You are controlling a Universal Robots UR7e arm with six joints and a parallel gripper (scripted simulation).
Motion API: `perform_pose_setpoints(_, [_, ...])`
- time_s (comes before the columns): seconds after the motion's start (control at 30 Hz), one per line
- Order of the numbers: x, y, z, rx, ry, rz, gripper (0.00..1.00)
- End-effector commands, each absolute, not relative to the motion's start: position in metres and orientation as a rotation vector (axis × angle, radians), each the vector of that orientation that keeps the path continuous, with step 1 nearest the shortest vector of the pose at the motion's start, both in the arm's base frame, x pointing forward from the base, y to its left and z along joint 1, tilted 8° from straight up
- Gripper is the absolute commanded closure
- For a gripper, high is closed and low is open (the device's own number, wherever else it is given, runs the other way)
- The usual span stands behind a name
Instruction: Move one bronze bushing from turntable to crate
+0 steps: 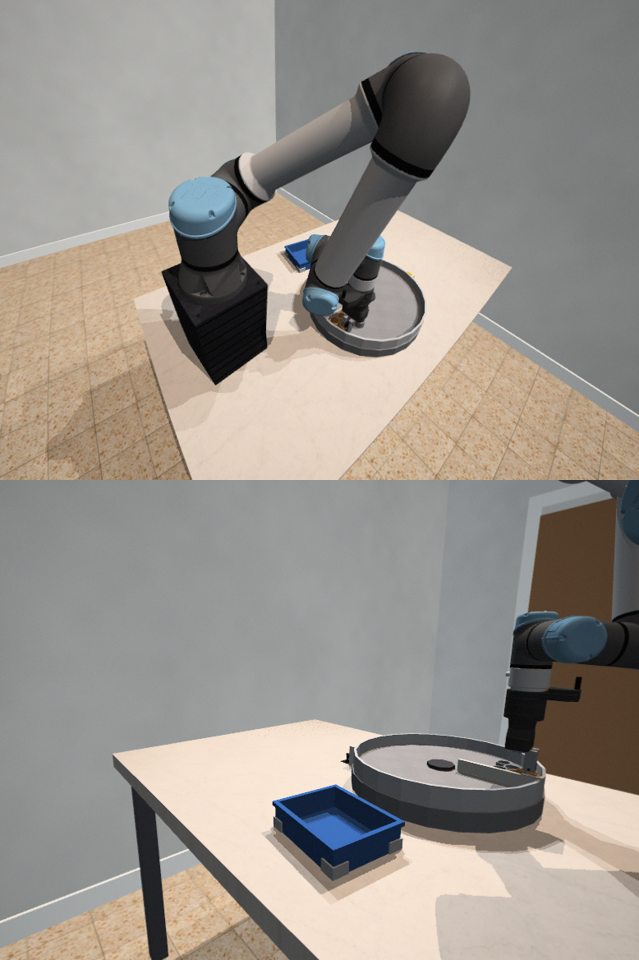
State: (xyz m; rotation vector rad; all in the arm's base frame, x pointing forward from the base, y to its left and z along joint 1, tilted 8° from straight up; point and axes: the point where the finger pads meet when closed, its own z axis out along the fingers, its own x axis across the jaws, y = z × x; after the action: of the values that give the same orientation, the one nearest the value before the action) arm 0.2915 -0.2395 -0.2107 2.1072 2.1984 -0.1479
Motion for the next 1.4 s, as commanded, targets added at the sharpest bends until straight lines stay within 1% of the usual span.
perform_pose_setpoints(0.0, [0.292, -0.240, -0.210, 2.106, 2.198, -0.148, 1.00])
perform_pose_setpoints(1.37, [0.292, -0.237, -0.188, 2.106, 2.197, -0.148, 1.00])
